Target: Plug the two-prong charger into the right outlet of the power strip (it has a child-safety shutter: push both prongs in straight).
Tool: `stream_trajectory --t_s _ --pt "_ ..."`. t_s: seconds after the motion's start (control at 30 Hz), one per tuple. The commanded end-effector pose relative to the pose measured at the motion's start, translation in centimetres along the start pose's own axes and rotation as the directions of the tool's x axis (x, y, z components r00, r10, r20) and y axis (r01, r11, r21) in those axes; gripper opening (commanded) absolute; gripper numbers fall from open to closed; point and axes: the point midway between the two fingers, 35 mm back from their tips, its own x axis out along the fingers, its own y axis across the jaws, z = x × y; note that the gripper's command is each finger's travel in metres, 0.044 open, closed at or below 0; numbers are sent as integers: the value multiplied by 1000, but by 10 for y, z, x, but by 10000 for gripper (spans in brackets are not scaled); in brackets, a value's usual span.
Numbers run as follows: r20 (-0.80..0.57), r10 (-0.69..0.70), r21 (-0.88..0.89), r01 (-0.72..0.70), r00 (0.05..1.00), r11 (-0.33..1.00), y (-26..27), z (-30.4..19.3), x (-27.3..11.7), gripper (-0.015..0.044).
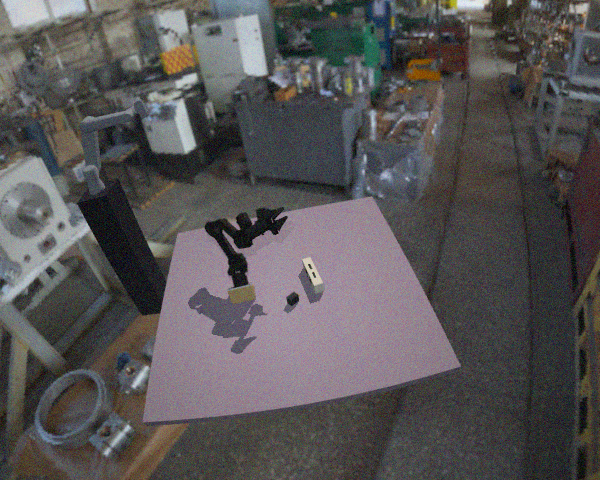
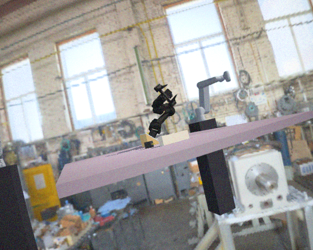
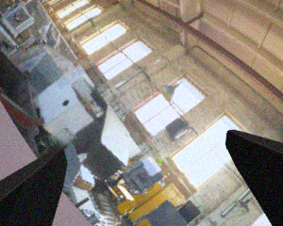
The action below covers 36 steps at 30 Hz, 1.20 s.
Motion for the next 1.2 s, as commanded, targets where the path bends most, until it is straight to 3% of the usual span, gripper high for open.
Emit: stream_trajectory --t_s 0.0,0.57,1.17 --pt "-64 -6 3 6 998 1000 -8 -15 8 440" --pt "-374 34 45 -19 927 999 -24 -96 28 440" --pt "-645 162 143 -91 747 986 -17 -180 21 440"
